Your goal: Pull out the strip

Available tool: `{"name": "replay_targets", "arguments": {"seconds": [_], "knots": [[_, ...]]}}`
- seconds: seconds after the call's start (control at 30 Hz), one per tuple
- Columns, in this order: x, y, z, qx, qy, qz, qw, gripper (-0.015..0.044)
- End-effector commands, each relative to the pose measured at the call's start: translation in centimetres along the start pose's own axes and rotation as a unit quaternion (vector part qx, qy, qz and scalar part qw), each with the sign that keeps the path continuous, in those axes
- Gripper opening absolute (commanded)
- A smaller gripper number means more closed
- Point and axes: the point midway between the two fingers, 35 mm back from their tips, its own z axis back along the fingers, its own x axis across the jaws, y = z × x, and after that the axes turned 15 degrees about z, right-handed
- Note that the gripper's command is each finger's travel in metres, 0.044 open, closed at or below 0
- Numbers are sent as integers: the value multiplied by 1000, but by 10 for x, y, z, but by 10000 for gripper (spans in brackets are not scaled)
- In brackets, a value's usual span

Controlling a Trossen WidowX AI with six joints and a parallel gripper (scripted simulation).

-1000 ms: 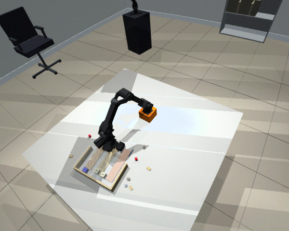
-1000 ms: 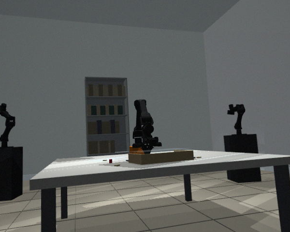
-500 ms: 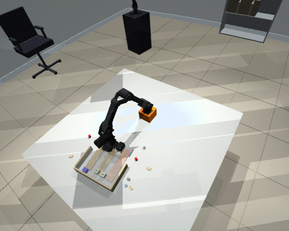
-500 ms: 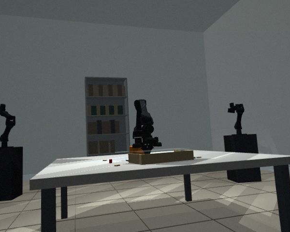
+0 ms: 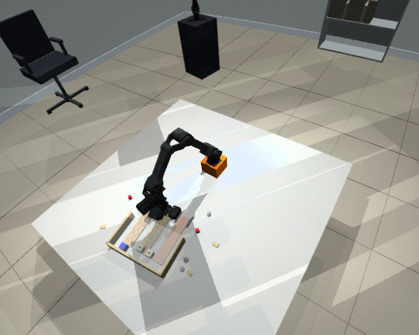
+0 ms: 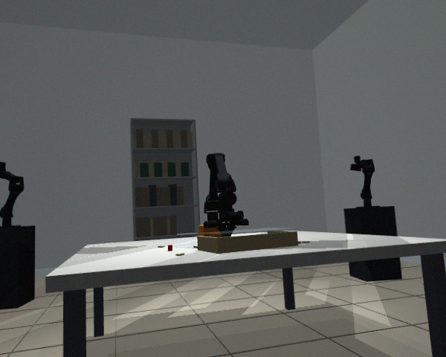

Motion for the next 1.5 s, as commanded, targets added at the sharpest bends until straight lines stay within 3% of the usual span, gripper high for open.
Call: {"name": "replay_targets", "arguments": {"seconds": [0.0, 0.9, 1.47], "knots": [[0, -1, -1, -1, -1, -2, 1000, 0], [1, 0, -4, -1, -1, -2, 1000, 0], [7, 24, -5, 0, -2, -2, 1000, 0]]}}
